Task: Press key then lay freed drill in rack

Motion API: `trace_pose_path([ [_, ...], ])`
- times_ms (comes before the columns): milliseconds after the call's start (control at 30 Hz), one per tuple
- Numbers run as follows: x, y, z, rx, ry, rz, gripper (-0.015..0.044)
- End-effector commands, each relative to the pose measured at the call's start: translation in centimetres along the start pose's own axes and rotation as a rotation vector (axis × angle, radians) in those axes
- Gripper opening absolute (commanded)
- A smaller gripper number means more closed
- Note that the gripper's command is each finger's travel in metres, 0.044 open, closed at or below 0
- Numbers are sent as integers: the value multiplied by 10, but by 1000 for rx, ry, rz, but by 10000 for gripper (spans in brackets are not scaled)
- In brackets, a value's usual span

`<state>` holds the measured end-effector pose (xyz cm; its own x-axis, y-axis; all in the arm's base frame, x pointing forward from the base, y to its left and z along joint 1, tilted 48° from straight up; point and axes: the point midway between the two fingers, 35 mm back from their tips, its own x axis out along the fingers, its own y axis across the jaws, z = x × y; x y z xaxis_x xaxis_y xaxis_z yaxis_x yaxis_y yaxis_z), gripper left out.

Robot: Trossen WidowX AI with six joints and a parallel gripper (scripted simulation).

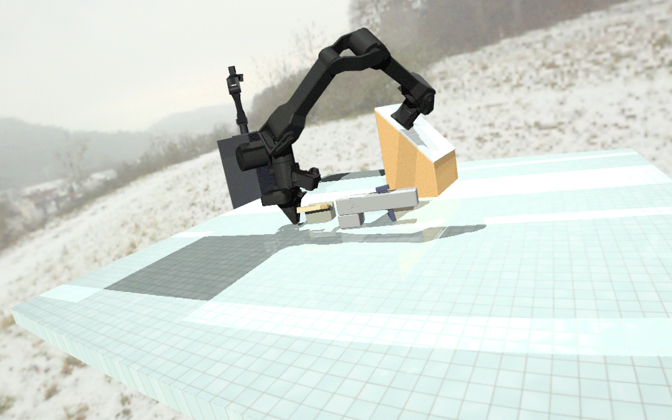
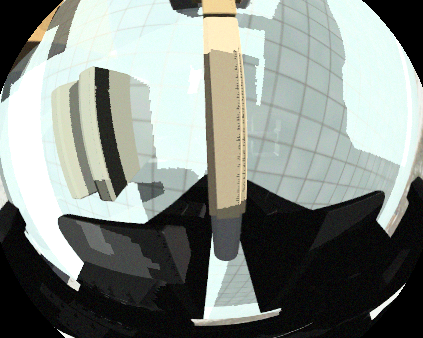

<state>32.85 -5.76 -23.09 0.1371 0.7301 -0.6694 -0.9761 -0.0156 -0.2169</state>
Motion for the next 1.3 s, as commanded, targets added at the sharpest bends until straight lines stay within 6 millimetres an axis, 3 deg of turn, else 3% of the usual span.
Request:
trace_pose_path([
  [0,-3,0,0,-1,2,1,0],
  [1267,-27,-2,4,-2,4,1,0],
])
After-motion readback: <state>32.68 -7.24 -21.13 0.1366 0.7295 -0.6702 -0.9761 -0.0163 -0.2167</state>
